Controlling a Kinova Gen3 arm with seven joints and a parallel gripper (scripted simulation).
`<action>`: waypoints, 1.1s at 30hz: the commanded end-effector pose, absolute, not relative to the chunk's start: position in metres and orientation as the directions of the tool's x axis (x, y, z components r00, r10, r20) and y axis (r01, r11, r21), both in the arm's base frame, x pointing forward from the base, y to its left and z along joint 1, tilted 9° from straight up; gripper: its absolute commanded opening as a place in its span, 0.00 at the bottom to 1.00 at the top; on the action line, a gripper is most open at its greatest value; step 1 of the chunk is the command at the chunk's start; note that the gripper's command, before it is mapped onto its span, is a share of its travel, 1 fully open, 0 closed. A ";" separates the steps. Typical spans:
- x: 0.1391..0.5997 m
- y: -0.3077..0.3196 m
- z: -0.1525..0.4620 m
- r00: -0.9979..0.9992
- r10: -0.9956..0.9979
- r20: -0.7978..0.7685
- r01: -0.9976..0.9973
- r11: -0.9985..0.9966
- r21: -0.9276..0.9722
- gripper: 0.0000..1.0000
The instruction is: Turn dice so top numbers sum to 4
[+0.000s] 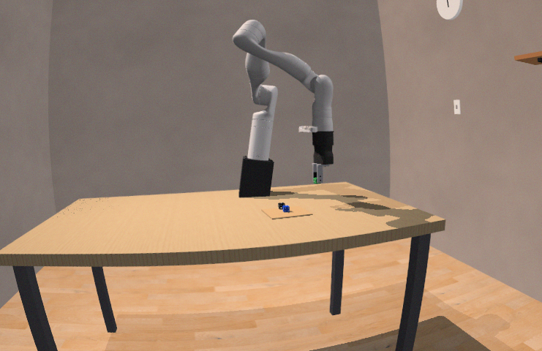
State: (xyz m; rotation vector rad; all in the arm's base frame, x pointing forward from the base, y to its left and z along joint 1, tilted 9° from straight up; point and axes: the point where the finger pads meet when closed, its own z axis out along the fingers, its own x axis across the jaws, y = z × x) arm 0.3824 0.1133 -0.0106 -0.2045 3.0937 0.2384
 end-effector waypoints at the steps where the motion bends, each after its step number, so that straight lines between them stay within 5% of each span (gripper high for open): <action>1: 0.388 0.119 -0.009 -0.997 -0.067 -0.041 -0.072 0.986 0.151 0.40; 16: 0.398 0.128 -0.008 -0.980 0.199 -0.004 0.196 0.967 0.160 0.40; 33: 0.400 0.129 -0.008 -0.973 0.232 0.001 0.229 0.959 0.166 0.40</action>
